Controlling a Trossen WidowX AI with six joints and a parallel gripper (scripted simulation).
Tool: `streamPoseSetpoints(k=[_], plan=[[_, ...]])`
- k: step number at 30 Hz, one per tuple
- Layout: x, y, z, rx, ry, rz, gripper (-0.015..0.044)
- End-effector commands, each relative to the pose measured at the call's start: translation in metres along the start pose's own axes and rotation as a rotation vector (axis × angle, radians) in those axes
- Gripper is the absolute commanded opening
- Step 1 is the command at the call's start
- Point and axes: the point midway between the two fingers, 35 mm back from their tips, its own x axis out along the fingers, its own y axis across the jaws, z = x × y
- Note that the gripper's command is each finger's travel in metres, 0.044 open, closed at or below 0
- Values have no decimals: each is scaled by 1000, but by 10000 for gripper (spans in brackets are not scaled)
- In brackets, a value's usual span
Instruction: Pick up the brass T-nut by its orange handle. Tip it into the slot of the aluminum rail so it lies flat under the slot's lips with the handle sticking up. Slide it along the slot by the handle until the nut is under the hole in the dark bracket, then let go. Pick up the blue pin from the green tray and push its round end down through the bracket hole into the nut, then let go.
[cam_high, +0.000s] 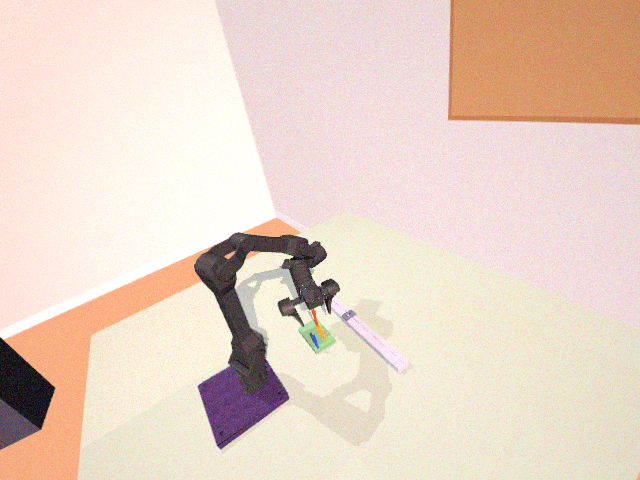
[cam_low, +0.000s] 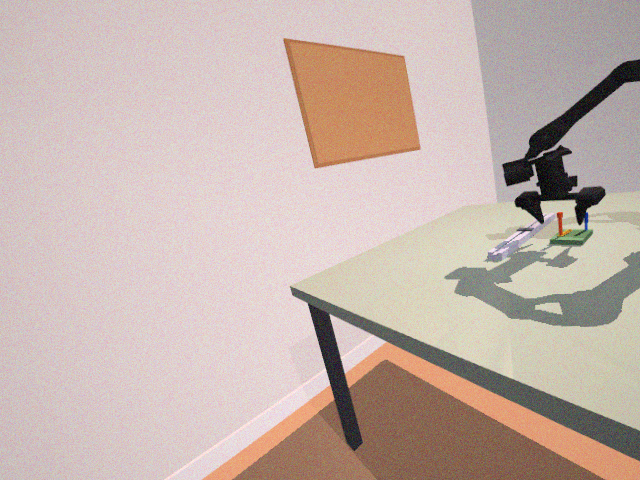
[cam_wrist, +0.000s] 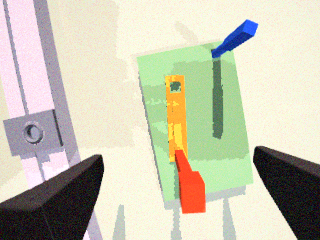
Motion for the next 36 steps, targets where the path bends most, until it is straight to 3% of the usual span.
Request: streamPoseSetpoints(k=[1, 20, 36], plan=[[6, -2, 1, -9, -11, -9, 361], [6, -2, 1, -9, -11, -9, -137], [-11, 0, 3, -9, -10, -8, -150]])
